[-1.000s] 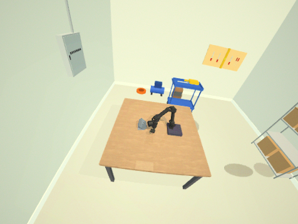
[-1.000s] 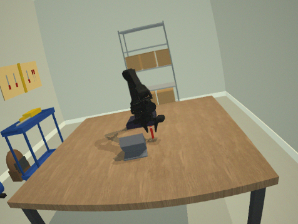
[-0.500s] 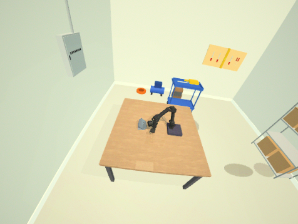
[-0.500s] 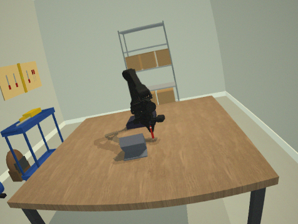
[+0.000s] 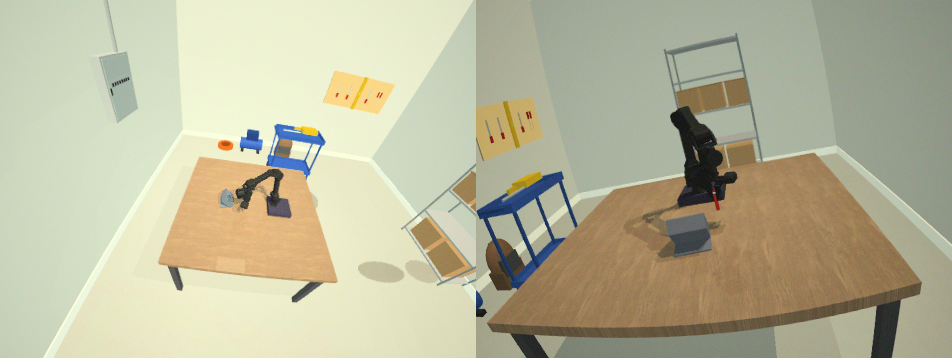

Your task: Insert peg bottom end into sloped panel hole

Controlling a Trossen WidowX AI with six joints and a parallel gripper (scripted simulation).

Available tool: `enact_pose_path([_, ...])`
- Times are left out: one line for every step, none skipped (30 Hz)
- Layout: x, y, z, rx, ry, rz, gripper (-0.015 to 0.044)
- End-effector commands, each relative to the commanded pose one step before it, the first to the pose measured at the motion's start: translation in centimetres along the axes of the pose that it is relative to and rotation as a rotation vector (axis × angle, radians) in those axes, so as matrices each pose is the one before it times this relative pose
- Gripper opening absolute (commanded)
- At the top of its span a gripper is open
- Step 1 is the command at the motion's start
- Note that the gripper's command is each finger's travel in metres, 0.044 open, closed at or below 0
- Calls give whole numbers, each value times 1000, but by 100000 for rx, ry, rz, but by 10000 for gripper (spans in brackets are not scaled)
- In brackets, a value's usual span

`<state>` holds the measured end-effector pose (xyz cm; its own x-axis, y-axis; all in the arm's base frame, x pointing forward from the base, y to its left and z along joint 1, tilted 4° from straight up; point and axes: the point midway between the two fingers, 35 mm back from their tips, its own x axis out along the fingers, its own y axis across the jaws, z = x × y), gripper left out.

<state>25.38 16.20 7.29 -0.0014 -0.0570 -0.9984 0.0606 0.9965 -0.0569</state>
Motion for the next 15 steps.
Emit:
enact_pose_path([-1801, 43, 30, 348, -278, 646, 0])
enact_pose_path([-329, -15, -1, -6, 31, -4, 0])
enact_pose_path([-317, -17, -4, -6, 30, -4, 0])
enact_pose_path([-304, -24, 0, -5, 28, -4, 0])
enact_pose_path([-237, -26, 2, -4, 22, -4, 0])
enact_pose_path([-144, -25, 7, -3, 13, -3, 0])
enact_pose_path([-43, -14, 16, -1, 3, -2, 0])
enact_pose_path([-4, -11, 11, 134, -79, 71, 0])
enact_pose_path([-7, -21, 22, 268, -158, 142, 0])
enact_pose_path([-11, -31, 32, 399, -236, 212, 0])
enact_pose_path([-14, -42, 43, 529, -312, 281, 0])
enact_pose_path([-18, -52, 54, 660, -389, 351, 0])
enact_pose_path([-21, -60, 63, 764, -450, 407, 0])
enact_pose_path([-22, -62, 66, 802, -472, 428, 0])
enact_pose_path([-22, -62, 67, 806, -474, 431, 0])
